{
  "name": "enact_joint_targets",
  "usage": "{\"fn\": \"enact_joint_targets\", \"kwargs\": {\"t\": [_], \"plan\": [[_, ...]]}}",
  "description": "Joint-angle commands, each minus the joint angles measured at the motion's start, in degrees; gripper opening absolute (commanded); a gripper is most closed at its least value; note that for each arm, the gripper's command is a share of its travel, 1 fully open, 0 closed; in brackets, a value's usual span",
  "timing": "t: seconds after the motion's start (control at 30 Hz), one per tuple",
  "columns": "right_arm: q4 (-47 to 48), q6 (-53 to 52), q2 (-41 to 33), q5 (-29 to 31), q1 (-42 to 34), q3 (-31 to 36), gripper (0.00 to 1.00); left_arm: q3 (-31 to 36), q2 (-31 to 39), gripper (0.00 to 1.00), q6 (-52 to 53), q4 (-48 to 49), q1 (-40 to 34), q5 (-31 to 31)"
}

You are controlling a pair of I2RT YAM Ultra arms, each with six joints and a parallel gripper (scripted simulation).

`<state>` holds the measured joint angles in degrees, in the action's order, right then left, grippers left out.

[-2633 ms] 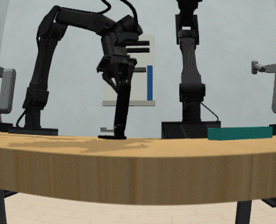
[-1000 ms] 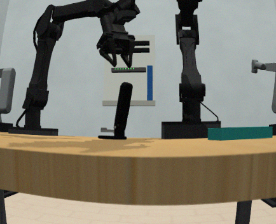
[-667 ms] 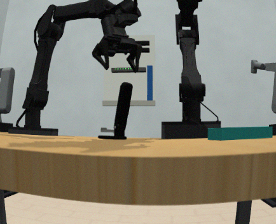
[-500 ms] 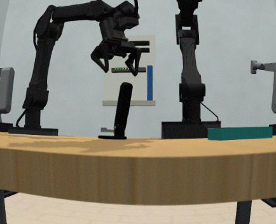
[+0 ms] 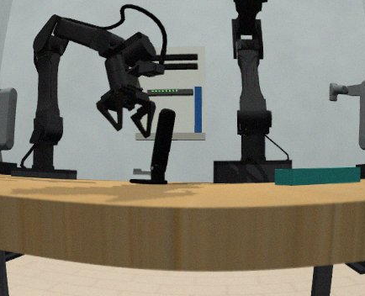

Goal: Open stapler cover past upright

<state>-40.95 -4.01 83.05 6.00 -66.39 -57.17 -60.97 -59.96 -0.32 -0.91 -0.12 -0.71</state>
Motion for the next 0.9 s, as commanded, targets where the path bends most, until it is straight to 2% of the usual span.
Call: {"fn": "enact_joint_targets", "kwargs": {"t": [0.0, 0.13, 0.27, 0.87], "plan": [[4.65, 4.50, -2.10, -1.41, 0.33, 1.93, 1.00, 0.66, 0.04, 0.57, 0.31, 1.13, 0.35, 0.69], [7.03, 7.58, -4.39, -2.66, 0.73, 6.62, 1.00, 0.66, 0.04, 0.57, 0.31, 1.13, 0.35, 0.69], [6.91, 7.74, -5.32, -3.09, 0.97, 8.61, 1.00, 0.66, 0.04, 0.57, 0.31, 1.13, 0.35, 0.69], [6.94, 7.76, -4.91, -2.68, 0.70, 8.12, 1.00, 0.66, 0.04, 0.57, 0.31, 1.13, 0.35, 0.69]]}}
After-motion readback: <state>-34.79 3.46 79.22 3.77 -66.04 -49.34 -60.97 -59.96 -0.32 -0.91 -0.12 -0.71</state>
